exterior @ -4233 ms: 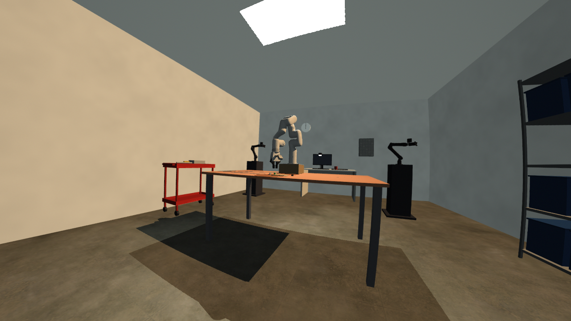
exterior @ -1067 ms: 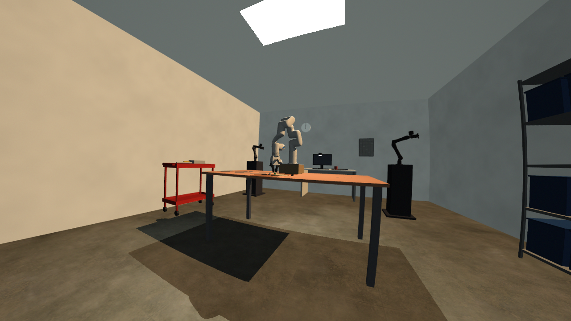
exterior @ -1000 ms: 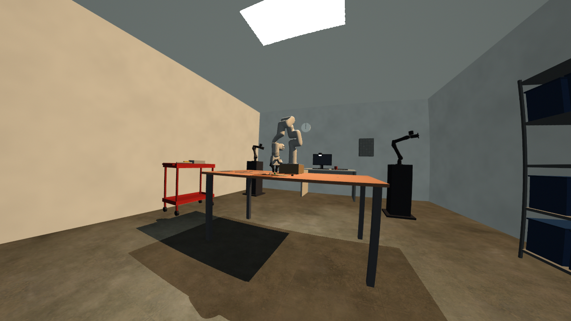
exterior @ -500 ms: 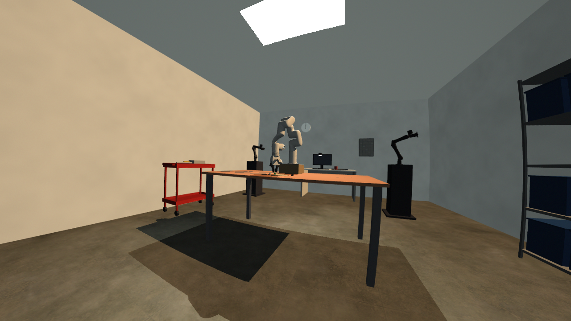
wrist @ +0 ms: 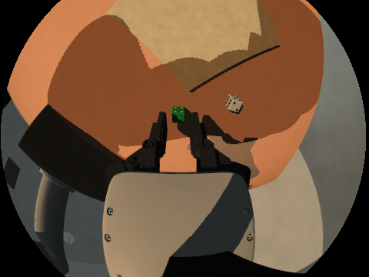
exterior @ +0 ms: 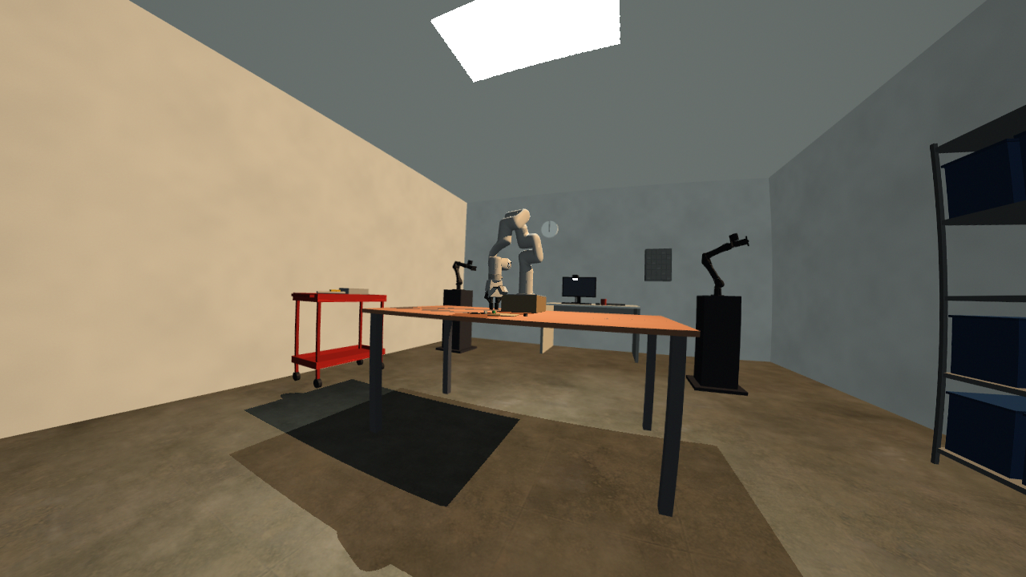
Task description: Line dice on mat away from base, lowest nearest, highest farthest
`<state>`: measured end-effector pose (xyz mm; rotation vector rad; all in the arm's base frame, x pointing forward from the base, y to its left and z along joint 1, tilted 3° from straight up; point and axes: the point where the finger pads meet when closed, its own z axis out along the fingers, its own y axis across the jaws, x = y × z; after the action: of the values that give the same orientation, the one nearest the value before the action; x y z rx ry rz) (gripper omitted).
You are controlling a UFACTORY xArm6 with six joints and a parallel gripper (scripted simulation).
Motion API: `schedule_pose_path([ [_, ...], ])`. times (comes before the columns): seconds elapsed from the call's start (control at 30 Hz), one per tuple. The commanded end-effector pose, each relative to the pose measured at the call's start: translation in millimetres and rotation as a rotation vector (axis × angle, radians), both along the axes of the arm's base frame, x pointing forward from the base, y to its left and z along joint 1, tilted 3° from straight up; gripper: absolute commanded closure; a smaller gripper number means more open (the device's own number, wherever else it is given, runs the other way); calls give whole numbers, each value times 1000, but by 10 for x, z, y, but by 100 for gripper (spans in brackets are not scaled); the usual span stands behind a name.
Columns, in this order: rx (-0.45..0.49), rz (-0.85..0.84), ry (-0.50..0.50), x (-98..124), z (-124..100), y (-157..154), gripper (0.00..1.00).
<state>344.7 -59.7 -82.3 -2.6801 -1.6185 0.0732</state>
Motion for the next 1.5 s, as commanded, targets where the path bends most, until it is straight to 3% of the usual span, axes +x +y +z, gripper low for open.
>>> schedule_pose_path([
  [0.0,-1,0,-3,14,6,-2,69],
  [0.63,-1,0,-3,7,-157,-5,69],
  [1.47,-1,0,-3,5,-192,-5,69],
])
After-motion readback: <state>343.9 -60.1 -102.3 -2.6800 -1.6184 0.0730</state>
